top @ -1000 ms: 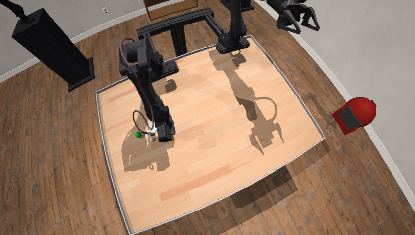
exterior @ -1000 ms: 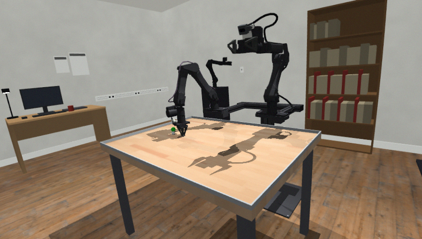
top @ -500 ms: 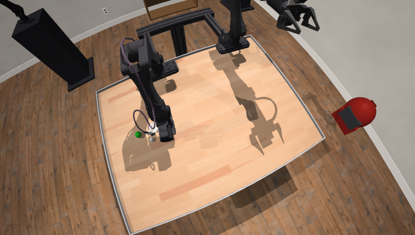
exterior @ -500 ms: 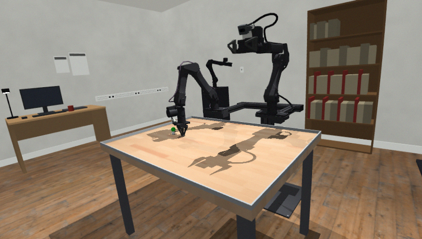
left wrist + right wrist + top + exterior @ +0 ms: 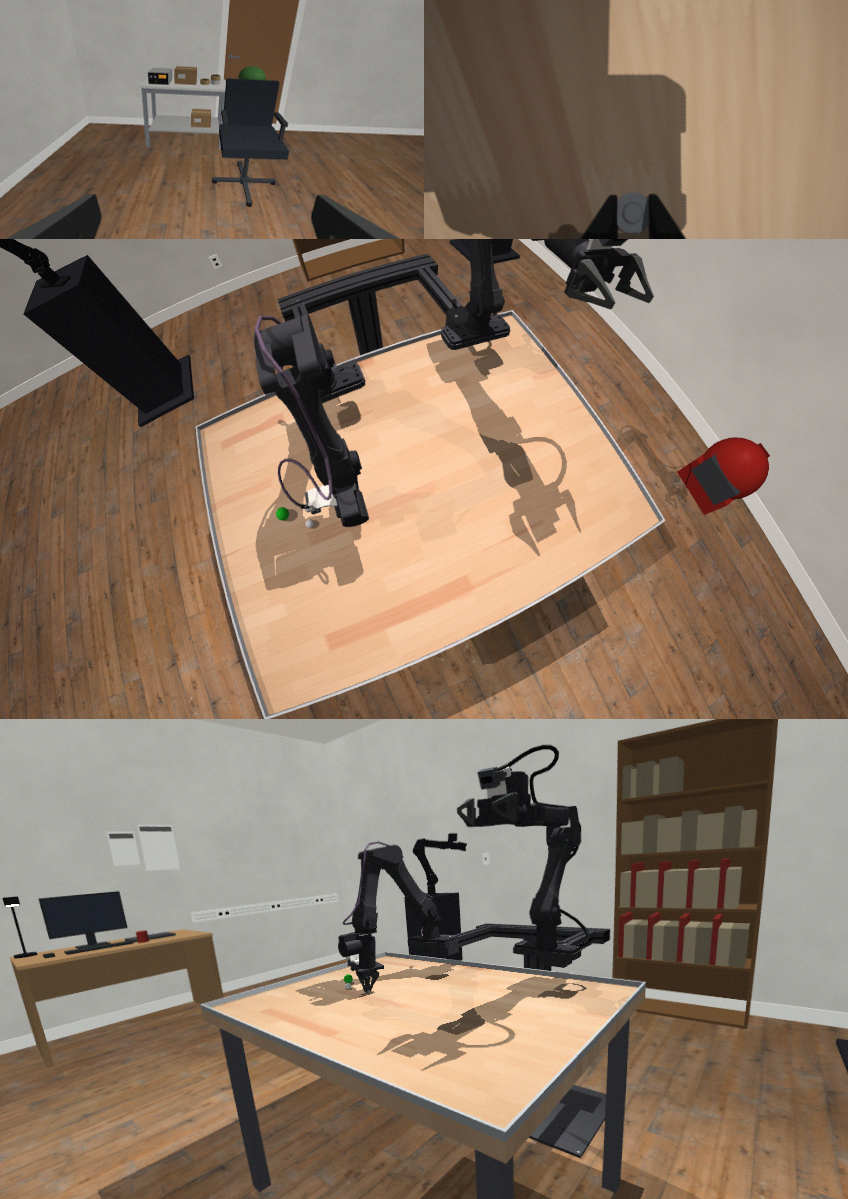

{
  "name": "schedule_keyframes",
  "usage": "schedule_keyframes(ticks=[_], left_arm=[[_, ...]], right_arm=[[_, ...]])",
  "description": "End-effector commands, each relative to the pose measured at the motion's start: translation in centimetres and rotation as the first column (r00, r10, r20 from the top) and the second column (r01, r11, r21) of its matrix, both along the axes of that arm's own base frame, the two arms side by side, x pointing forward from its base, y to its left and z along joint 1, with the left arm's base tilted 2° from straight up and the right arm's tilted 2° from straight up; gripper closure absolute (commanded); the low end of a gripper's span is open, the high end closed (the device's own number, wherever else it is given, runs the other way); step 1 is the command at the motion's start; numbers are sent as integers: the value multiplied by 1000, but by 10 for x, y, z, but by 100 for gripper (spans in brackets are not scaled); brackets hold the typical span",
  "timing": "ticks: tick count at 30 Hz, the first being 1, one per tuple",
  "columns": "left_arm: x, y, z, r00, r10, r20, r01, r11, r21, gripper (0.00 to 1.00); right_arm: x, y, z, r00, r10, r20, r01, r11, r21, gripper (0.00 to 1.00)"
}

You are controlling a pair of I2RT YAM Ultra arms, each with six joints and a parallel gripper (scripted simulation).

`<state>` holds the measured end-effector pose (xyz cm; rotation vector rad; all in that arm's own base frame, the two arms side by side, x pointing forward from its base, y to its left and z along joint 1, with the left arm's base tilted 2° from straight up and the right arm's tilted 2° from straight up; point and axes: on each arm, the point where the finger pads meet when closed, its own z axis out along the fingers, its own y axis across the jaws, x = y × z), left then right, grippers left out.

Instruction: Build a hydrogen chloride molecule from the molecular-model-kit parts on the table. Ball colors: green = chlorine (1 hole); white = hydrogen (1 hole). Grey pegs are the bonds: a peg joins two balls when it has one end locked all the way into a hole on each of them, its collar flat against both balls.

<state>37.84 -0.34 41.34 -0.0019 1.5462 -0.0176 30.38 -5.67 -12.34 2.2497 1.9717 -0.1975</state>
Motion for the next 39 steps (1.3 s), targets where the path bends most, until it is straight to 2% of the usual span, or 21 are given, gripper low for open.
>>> schedule_keyframes(ticks=[1, 27, 30, 39], left_arm=[[-13, -4, 33, 997, -14, 81, 14, 1000, 6, 0], [-13, -4, 33, 997, -14, 81, 14, 1000, 6, 0], [-13, -4, 33, 997, -14, 81, 14, 1000, 6, 0], [-13, -4, 33, 997, -14, 81, 14, 1000, 6, 0]], right_arm=[[10, -2, 5, 1000, -9, 14, 10, 998, -67, 100], [8, 1, 7, 1000, -21, -22, 14, 952, -307, 100], [10, 2, 7, 1000, -17, -20, 10, 952, -307, 100], [8, 2, 8, 999, -24, -33, 9, 916, -401, 100]])
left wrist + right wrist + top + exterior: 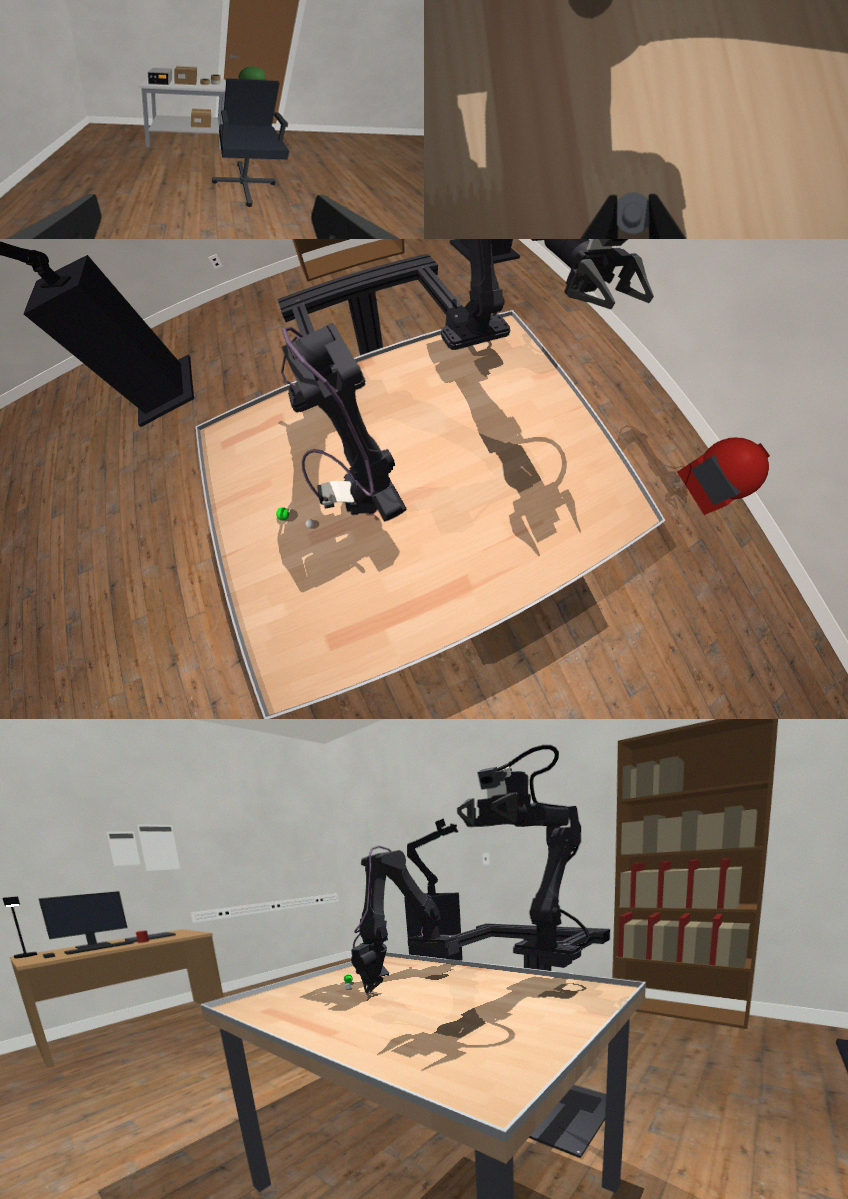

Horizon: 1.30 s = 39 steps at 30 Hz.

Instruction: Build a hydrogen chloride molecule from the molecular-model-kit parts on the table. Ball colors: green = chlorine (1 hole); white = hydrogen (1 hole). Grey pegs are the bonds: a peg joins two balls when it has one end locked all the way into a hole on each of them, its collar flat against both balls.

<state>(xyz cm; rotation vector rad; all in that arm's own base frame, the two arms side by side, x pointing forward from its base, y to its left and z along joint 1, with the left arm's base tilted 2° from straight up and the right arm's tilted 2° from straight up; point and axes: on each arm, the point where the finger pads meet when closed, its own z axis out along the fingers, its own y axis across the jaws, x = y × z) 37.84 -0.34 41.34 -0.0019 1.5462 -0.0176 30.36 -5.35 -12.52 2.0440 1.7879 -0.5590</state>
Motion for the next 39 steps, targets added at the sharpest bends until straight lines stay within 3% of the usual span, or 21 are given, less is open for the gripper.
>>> schedule_keyframes(ticks=[1, 10, 11, 18, 19, 39], left_arm=[[-13, -4, 33, 997, -14, 81, 14, 1000, 6, 0], [-13, -4, 33, 997, -14, 81, 14, 1000, 6, 0], [-13, -4, 33, 997, -14, 81, 14, 1000, 6, 0], [-13, -4, 33, 997, -14, 81, 14, 1000, 6, 0], [-13, -4, 33, 997, -14, 81, 14, 1000, 6, 0], [-13, -4, 33, 997, -14, 81, 14, 1000, 6, 0]], right_arm=[[9, 0, 9, 1000, -2, 14, 3, 998, -65, 100], [17, -1, 18, 999, -8, 51, 10, 999, -42, 100], [20, 1, 19, 998, -1, 58, 4, 999, -41, 82], [21, -1, 19, 998, -7, 59, 9, 999, -40, 82], [21, -1, 19, 998, -7, 59, 9, 999, -40, 69], [19, 1, 21, 999, -2, 48, 4, 999, -42, 69]])
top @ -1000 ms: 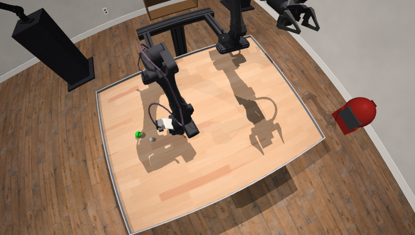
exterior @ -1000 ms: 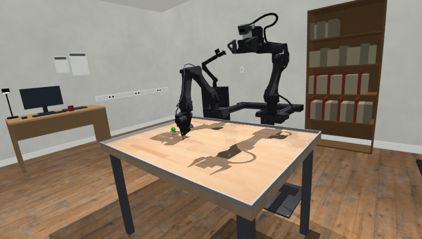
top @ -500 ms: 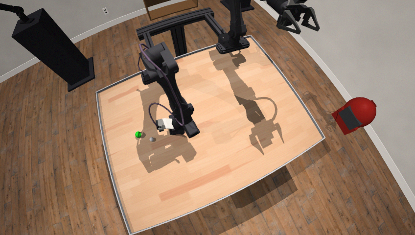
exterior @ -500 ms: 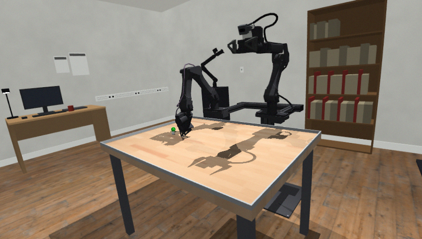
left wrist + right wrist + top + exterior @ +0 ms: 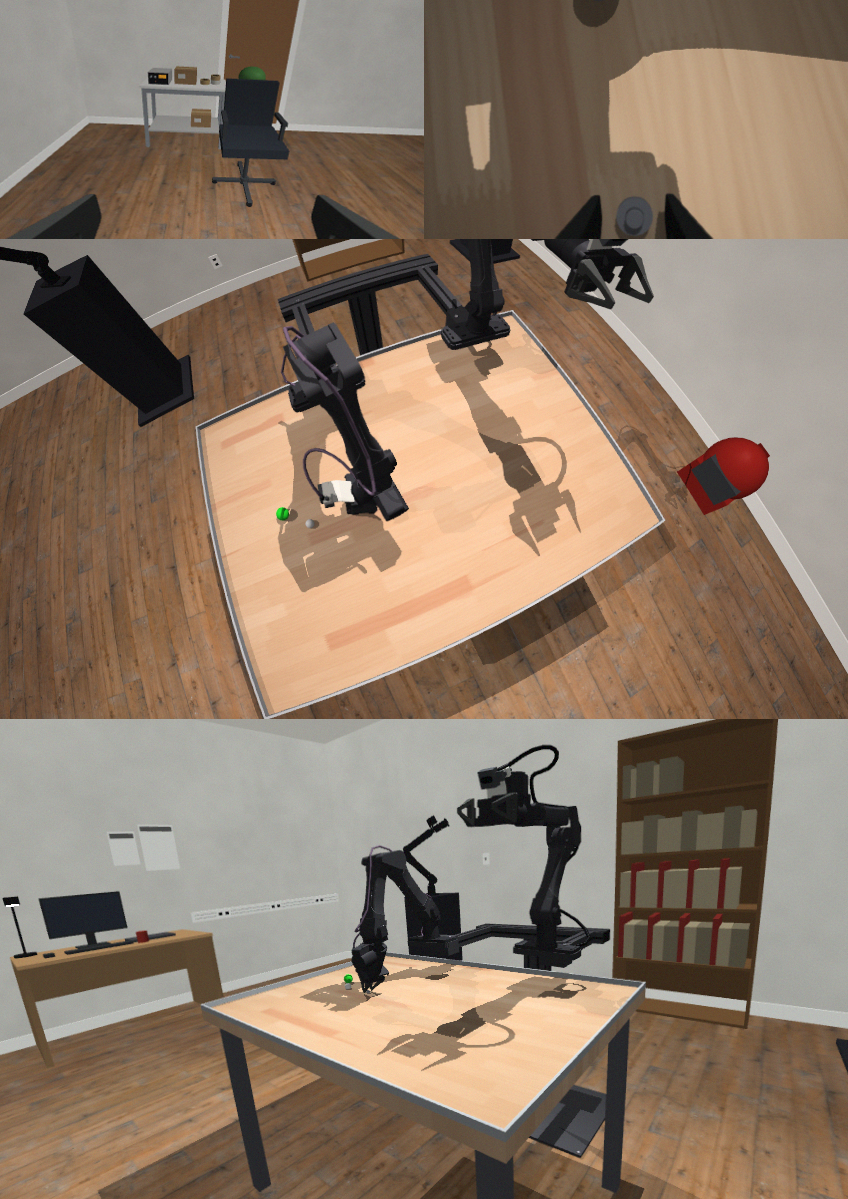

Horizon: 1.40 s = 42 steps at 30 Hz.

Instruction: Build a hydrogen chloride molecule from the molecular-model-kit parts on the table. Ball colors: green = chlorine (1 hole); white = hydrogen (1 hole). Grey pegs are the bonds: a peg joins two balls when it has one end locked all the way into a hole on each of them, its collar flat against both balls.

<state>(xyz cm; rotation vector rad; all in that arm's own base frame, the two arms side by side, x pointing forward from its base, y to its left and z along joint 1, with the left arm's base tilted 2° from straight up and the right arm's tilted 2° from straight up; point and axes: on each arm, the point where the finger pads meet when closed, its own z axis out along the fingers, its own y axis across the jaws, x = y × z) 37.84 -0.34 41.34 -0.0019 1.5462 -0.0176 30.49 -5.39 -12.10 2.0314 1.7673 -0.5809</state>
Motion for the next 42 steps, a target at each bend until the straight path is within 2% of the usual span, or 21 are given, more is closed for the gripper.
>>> schedule_keyframes(ticks=[1, 20, 27, 30, 37, 42], left_arm=[[-13, -4, 33, 997, -14, 81, 14, 1000, 6, 0], [-13, -4, 33, 997, -14, 81, 14, 1000, 6, 0], [-13, -4, 33, 997, -14, 81, 14, 1000, 6, 0], [-13, -4, 33, 997, -14, 81, 14, 1000, 6, 0], [-13, -4, 33, 997, -14, 81, 14, 1000, 6, 0], [-13, -4, 33, 997, -14, 81, 14, 1000, 6, 0]], right_arm=[[17, 2, 18, 999, 5, 48, -4, 1000, -16, 69], [15, 5, 43, 999, 11, 40, -10, 1000, -18, 69], [9, 5, 65, 1000, 9, 24, -9, 1000, -16, 69], [16, 4, 68, 998, 4, 59, -3, 1000, -13, 69], [14, 4, 67, 999, 7, 53, -6, 1000, -13, 69], [1, 2, 54, 1000, 11, 0, -11, 1000, -19, 69]])
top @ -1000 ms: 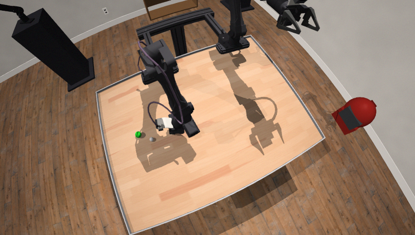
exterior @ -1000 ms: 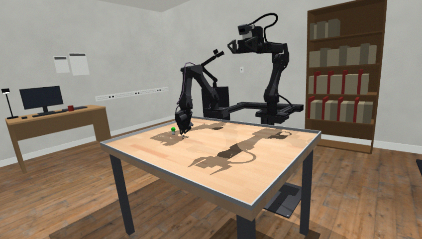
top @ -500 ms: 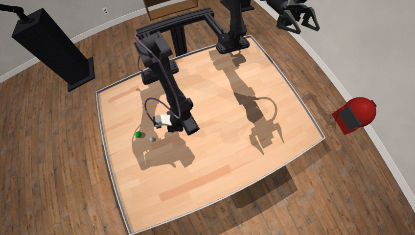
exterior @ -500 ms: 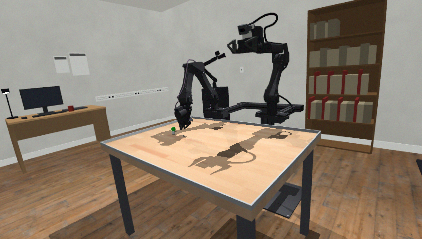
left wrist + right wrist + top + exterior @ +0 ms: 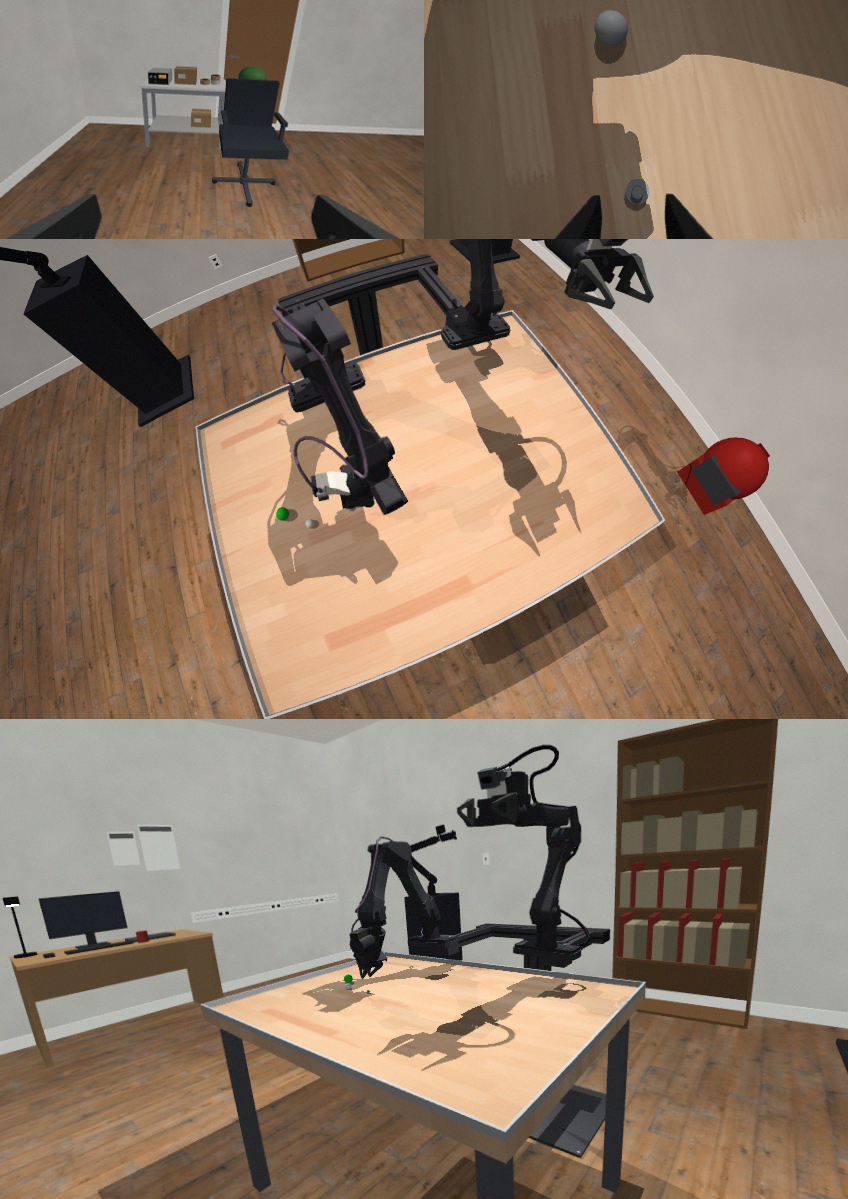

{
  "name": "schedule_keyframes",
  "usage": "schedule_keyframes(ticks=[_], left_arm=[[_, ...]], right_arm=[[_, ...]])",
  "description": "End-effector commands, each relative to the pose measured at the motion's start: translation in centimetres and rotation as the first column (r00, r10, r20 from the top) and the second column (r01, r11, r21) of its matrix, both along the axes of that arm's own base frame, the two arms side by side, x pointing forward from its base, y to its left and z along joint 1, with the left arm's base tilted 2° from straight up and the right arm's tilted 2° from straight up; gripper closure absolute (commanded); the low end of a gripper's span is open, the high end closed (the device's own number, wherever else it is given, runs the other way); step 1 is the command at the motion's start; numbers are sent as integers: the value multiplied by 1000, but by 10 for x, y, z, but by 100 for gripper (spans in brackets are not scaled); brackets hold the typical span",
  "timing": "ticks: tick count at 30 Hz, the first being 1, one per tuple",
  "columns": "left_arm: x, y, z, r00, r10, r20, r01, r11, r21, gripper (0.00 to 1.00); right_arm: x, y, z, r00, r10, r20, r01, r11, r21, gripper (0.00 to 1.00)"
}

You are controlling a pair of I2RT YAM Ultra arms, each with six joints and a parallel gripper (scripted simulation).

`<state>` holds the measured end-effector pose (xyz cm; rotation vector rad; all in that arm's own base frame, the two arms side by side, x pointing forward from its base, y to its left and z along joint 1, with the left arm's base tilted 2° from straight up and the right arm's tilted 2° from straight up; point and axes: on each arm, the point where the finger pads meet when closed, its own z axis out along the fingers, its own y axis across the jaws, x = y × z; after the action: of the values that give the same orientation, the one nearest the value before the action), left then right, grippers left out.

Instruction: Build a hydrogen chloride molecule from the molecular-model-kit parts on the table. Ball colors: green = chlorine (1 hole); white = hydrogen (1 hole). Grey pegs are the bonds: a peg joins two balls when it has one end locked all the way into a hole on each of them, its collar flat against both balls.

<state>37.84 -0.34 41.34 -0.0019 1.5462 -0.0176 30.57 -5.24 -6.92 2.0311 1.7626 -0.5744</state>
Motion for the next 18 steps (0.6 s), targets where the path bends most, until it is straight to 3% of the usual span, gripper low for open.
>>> schedule_keyframes(ticks=[1, 4, 8, 18], left_arm=[[-13, -4, 33, 997, -14, 81, 14, 1000, 6, 0], [-13, -4, 33, 997, -14, 81, 14, 1000, 6, 0], [-13, -4, 33, 997, -14, 81, 14, 1000, 6, 0], [-13, -4, 33, 997, -14, 81, 14, 1000, 6, 0]], right_arm=[[-3, 0, 0, 1000, 12, -17, -12, 1000, -19, 69], [-5, 0, 1, 1000, 14, -17, -14, 1000, -18, 69], [13, 3, 10, 999, 17, 47, -16, 1000, -9, 69], [13, 3, 11, 999, 21, 44, -20, 1000, -8, 69]])
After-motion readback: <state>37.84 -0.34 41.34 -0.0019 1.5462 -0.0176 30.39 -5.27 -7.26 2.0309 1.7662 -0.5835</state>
